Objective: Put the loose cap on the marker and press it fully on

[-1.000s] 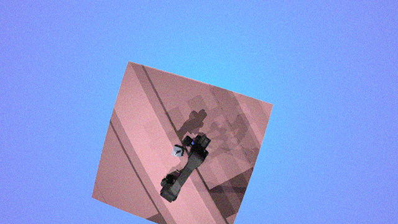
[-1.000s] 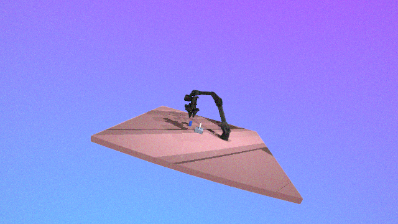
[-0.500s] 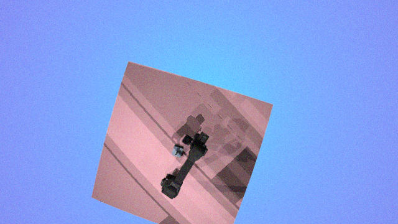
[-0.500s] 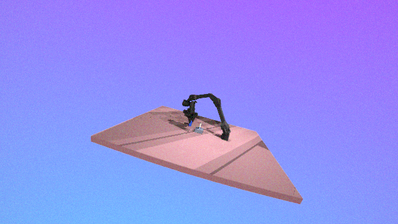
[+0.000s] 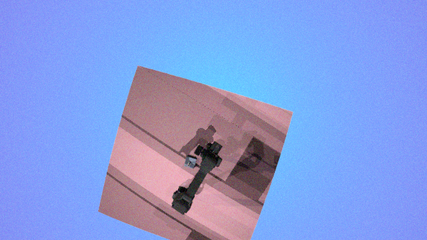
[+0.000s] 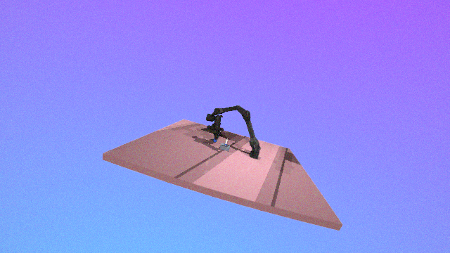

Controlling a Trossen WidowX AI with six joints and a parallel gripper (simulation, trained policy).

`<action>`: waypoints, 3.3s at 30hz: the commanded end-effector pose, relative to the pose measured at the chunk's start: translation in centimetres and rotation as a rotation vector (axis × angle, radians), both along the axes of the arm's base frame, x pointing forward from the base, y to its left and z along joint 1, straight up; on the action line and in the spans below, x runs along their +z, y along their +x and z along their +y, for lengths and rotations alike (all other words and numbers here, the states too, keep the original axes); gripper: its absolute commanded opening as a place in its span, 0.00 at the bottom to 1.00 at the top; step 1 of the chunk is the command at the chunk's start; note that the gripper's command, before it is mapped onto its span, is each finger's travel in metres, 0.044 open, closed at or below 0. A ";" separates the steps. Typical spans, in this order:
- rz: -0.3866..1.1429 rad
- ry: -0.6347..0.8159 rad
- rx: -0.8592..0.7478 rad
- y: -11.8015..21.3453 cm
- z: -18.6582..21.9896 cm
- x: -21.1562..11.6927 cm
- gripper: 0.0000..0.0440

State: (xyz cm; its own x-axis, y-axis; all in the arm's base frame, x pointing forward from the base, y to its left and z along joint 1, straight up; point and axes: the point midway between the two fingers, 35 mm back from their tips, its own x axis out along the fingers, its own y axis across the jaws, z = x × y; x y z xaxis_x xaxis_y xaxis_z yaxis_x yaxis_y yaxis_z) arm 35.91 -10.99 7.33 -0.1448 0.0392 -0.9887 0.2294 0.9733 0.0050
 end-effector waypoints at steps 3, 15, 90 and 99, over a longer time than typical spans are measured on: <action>-0.035 -0.024 0.035 -0.1 0.4 2.2 0.11; -0.081 -0.021 0.101 -0.9 3.5 6.6 0.07; 0.040 0.026 0.238 -11.4 10.9 5.4 0.00; 0.052 0.039 0.264 -11.8 10.8 3.0 0.00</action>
State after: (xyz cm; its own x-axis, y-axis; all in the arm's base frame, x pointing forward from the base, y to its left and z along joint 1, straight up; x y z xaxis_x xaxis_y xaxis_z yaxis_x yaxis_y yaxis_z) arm 24.90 -0.16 11.35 -0.1744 0.0266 -0.9843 -0.0235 0.9992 0.0312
